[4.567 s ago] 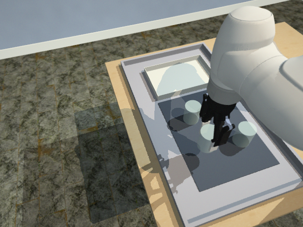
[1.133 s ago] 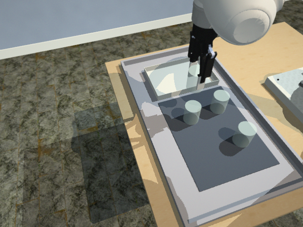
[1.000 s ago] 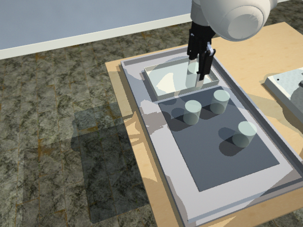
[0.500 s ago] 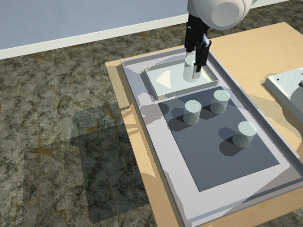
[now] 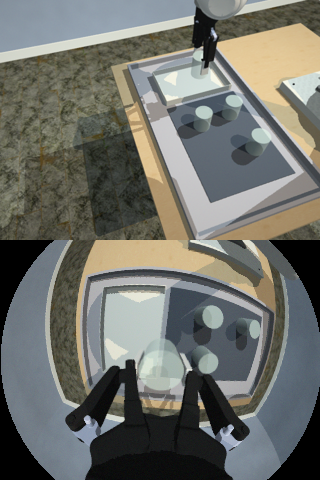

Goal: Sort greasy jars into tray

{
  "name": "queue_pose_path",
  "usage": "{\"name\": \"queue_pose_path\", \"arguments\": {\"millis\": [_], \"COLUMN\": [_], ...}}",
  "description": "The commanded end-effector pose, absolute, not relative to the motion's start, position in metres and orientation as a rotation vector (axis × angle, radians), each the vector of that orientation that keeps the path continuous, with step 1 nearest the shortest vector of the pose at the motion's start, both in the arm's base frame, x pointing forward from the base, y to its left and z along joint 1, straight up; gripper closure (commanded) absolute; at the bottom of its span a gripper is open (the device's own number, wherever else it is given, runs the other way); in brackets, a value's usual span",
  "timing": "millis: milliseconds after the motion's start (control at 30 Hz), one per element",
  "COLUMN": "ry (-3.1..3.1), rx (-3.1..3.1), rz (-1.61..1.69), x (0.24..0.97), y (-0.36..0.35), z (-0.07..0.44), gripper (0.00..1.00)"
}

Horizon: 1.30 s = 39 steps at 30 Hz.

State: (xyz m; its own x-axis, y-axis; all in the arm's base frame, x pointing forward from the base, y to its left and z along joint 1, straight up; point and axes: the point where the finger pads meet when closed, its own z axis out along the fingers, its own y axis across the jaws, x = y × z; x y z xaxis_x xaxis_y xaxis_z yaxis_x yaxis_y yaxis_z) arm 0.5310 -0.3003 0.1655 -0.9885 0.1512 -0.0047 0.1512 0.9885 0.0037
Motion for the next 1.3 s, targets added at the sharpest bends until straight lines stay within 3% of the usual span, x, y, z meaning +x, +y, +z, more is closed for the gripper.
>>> {"name": "queue_pose_path", "arguments": {"millis": [0, 1267], "ry": [3.127, 3.127], "rx": [0.237, 0.237], "rz": [0.006, 0.006], "x": [0.528, 0.494], "y": [-0.309, -0.4], "z": [0.166, 0.165], "gripper": [1.0, 1.0]}}
